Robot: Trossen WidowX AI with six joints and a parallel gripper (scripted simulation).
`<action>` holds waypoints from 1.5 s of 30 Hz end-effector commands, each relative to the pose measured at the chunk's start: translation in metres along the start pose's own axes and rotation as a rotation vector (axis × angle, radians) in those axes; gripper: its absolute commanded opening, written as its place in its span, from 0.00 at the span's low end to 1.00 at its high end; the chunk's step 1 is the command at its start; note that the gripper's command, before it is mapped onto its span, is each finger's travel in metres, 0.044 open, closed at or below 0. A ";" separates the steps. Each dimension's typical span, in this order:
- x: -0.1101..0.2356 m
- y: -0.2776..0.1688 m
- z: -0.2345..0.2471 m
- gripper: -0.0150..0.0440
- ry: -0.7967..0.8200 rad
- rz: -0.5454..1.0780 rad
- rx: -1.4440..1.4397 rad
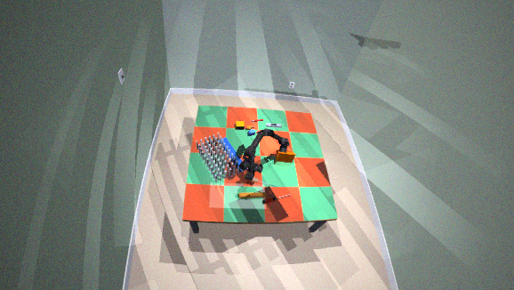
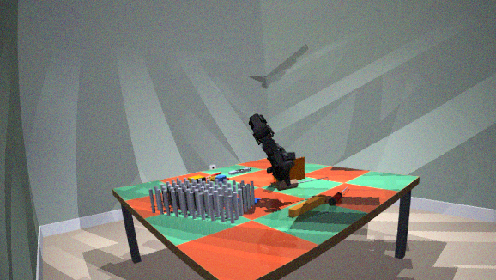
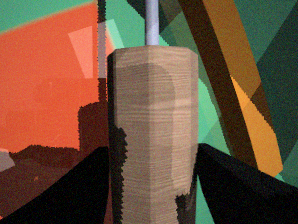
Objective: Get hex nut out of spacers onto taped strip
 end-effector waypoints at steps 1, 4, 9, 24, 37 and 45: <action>-0.002 -0.001 0.000 0.25 -0.004 0.003 0.005; -0.005 -0.002 0.001 0.25 -0.004 0.003 0.005; -0.008 -0.003 0.002 0.25 -0.004 0.003 0.005; -0.019 -0.006 0.005 0.25 -0.003 0.003 0.005; -0.028 -0.009 0.008 0.25 -0.003 0.003 0.005; -0.033 -0.011 0.011 0.25 -0.002 0.004 0.005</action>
Point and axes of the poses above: the point midway between the two fingers, 35 mm back from their tips, its own x axis back along the fingers, its own z axis across the jaws, y = z × x, the point moved 6 cm from there along x, back along the fingers, and after that the axes turned 15 degrees about -x, right-handed, at the moved point
